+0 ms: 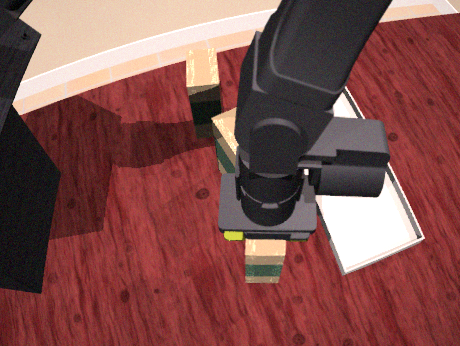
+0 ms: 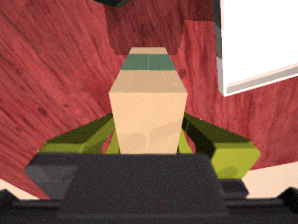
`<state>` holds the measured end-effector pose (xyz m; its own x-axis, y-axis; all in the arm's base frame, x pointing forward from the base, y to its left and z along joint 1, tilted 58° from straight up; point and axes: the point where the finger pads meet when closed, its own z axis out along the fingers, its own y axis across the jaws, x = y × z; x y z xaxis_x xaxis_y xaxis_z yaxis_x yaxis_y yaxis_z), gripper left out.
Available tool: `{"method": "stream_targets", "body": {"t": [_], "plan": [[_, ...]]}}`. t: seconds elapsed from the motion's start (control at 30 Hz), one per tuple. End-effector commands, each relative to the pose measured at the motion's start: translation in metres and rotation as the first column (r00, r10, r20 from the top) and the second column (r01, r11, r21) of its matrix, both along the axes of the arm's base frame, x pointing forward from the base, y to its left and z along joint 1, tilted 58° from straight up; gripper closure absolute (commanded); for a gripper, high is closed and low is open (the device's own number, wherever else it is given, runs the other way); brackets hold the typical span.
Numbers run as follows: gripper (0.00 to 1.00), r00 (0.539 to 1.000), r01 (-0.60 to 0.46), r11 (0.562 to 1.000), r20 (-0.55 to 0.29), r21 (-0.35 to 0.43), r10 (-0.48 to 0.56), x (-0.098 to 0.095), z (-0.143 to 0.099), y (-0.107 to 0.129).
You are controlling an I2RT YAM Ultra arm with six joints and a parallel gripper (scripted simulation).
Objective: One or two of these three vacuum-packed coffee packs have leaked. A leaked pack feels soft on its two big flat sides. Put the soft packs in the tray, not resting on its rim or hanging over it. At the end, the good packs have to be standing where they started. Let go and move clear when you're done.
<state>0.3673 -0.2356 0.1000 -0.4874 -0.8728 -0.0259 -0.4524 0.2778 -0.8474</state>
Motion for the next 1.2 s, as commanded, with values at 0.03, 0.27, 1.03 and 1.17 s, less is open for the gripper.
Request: {"method": "stream_targets", "body": {"t": [0.03,0.27,1.03,1.17], "plan": [[0.77,1.000,-0.012,1.000,0.015,0.001,0.012,0.0043,0.0061,0.0038],[0.24,1.000,-0.012,1.000,0.015,0.000,0.012,0.0043,0.0061,0.0038],[0.24,1.000,-0.012,1.000,0.015,0.000,0.012,0.0043,0.0061,0.0038],[0.24,1.000,-0.012,1.000,0.015,0.000,0.012,0.0043,0.0061,0.0038]]}}
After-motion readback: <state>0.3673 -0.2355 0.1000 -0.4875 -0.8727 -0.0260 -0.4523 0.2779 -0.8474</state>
